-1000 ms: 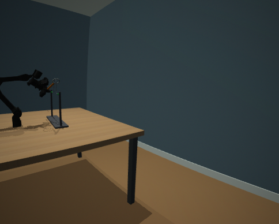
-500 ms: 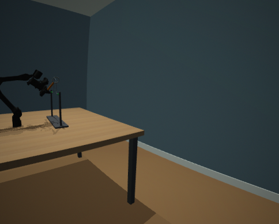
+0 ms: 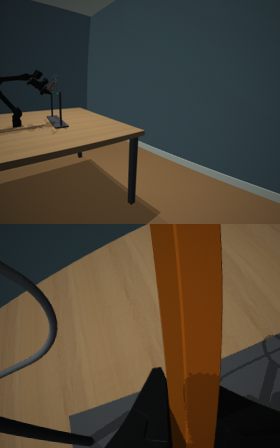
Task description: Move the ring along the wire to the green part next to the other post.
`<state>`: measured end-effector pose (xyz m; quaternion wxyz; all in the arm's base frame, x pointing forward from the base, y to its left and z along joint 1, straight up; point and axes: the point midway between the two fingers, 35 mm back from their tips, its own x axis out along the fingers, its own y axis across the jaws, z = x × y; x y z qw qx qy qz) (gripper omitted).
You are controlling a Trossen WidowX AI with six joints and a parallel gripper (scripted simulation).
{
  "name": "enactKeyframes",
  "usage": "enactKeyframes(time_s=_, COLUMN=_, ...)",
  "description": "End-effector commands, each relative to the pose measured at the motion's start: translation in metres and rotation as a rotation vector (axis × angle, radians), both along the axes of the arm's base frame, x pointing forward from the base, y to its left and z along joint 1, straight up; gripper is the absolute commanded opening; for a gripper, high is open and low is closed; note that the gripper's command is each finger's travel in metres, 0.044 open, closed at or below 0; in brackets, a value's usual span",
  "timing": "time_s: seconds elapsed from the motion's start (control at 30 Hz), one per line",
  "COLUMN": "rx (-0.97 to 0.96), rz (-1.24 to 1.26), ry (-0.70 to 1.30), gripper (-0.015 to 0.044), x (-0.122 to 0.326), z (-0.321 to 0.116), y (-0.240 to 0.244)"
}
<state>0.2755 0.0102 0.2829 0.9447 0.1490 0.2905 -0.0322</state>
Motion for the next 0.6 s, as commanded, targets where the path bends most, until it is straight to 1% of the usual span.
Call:
enactKeyframes(time_s=0.0, rx=-0.079, rz=-0.001, ry=0.001, gripper=-0.015, x=0.0, z=0.0, y=-0.004)
enactKeyframes(time_s=0.57, rx=-0.358, rz=-0.007, ry=0.01, gripper=-0.015, x=-0.001, z=-0.002, y=-0.021)
